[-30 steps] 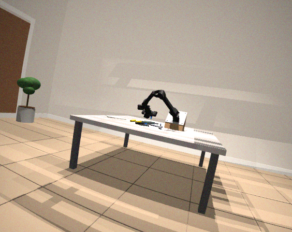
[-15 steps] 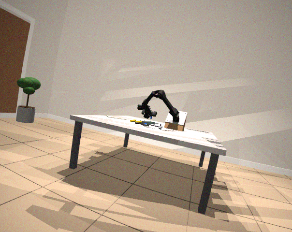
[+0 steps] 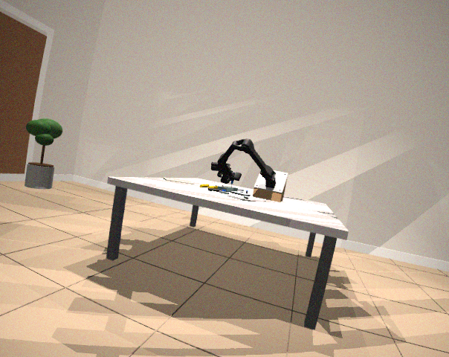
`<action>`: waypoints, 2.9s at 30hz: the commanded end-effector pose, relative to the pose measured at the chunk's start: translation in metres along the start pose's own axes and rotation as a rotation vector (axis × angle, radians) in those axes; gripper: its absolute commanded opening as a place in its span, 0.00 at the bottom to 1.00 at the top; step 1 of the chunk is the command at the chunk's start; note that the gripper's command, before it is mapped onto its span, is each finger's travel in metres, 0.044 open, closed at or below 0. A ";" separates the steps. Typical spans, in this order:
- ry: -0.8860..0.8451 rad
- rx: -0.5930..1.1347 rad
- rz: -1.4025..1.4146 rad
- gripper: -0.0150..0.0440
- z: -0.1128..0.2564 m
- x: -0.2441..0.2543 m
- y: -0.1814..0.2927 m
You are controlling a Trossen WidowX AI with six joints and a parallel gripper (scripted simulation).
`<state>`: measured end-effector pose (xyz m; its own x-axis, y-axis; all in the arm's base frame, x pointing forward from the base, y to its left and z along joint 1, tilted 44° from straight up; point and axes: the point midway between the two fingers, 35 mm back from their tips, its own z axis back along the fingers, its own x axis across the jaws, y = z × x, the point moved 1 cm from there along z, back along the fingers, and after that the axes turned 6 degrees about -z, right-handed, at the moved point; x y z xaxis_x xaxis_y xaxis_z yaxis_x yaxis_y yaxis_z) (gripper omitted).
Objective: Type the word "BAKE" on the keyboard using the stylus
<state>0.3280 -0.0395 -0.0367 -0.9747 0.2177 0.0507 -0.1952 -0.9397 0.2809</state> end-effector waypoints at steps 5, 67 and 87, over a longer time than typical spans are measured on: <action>0.001 0.000 -0.006 0.39 -0.002 0.000 -0.003; -0.001 -0.002 -0.005 0.25 0.070 0.040 -0.001; -0.001 -0.003 -0.005 0.39 0.058 0.043 -0.020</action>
<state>0.2973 0.0018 0.0180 -0.9747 0.2181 0.0491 -0.1959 -0.9391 0.2824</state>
